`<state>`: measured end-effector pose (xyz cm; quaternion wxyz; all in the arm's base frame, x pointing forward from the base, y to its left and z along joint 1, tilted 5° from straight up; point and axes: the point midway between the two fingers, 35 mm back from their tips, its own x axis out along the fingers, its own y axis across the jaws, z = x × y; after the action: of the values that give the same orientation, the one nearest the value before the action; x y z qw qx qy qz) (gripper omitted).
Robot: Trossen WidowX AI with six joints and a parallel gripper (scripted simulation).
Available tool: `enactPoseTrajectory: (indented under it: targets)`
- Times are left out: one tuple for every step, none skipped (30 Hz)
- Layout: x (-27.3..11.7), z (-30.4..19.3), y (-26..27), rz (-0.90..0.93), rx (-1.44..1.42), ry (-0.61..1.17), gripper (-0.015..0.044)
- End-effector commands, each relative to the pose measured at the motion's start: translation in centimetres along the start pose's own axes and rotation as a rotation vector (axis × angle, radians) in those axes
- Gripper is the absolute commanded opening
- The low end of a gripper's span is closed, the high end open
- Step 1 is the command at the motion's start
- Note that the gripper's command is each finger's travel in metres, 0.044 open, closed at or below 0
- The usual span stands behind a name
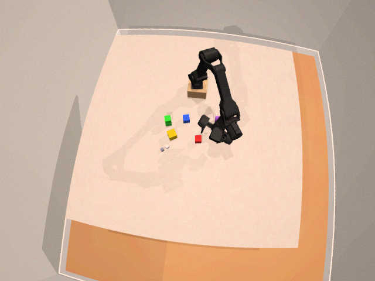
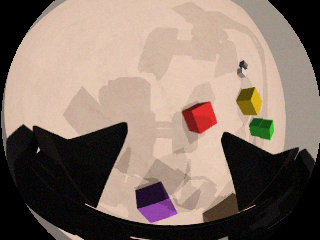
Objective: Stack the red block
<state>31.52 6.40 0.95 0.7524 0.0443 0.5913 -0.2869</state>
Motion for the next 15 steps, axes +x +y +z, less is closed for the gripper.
enactPoseTrajectory:
  targets:
    - [-0.1,1.3,-1.5,0.052,-0.123,0.098,0.044]
    - [0.0,1.5,-1.9,0.066,-0.152,0.12,0.044]
    - [0.0,1.7,-2.3,0.081,-0.18,0.141,0.044]
    - [0.0,1.8,-2.7,0.097,-0.208,0.161,0.044]
    - [0.0,2.0,-3.1,0.115,-0.235,0.179,0.044]
    - [0.0,2.2,-3.5,0.134,-0.262,0.197,0.044]
    - [0.0,2.4,-3.9,0.154,-0.289,0.213,0.044]
    - [0.0,2.5,-4.2,0.175,-0.315,0.228,0.044]
    - [-0.1,2.7,-4.6,0.198,-0.341,0.242,0.044]
    - [-0.1,2.9,-5.1,0.221,-0.365,0.253,0.044]
    - [-0.2,3.1,-5.5,0.246,-0.39,0.264,0.044]
    - [-0.2,3.2,-5.9,0.271,-0.414,0.273,0.044]
    - [-0.3,3.4,-6.2,0.297,-0.439,0.281,0.044]
    - [-0.4,3.5,-6.6,0.319,-0.46,0.287,0.044]
    - [-0.4,3.6,-6.7,0.333,-0.472,0.29,0.044]
